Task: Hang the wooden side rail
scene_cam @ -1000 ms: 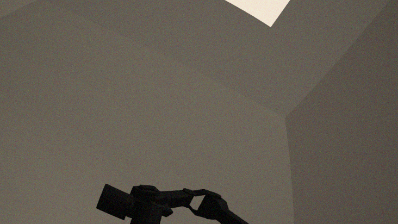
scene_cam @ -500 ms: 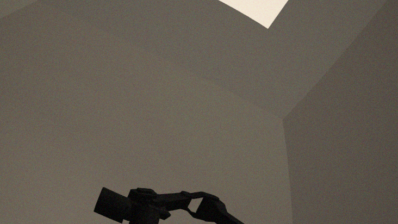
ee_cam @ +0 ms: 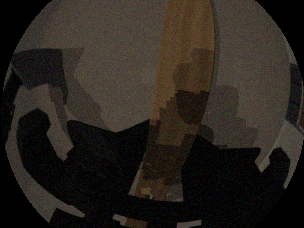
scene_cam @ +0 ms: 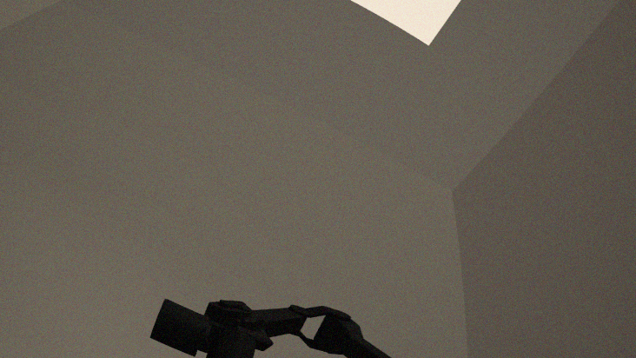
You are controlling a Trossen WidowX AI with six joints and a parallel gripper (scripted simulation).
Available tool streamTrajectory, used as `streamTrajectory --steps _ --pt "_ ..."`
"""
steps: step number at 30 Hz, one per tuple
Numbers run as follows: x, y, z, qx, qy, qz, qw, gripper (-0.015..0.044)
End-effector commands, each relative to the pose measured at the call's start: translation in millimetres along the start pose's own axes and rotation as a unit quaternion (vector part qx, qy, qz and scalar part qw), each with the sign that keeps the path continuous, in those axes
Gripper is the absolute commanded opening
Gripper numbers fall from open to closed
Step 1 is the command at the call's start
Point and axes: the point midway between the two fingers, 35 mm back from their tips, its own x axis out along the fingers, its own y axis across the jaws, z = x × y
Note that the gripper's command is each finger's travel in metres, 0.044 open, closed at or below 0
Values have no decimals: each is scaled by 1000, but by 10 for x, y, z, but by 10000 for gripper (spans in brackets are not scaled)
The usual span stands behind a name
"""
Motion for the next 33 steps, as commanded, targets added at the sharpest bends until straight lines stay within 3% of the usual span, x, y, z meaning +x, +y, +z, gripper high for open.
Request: streamTrajectory --steps 1,33 --pt "-31 -18 -31 2 1 -4 1000 0" --pt "-28 -11 -67 2 1 -4 1000 0"
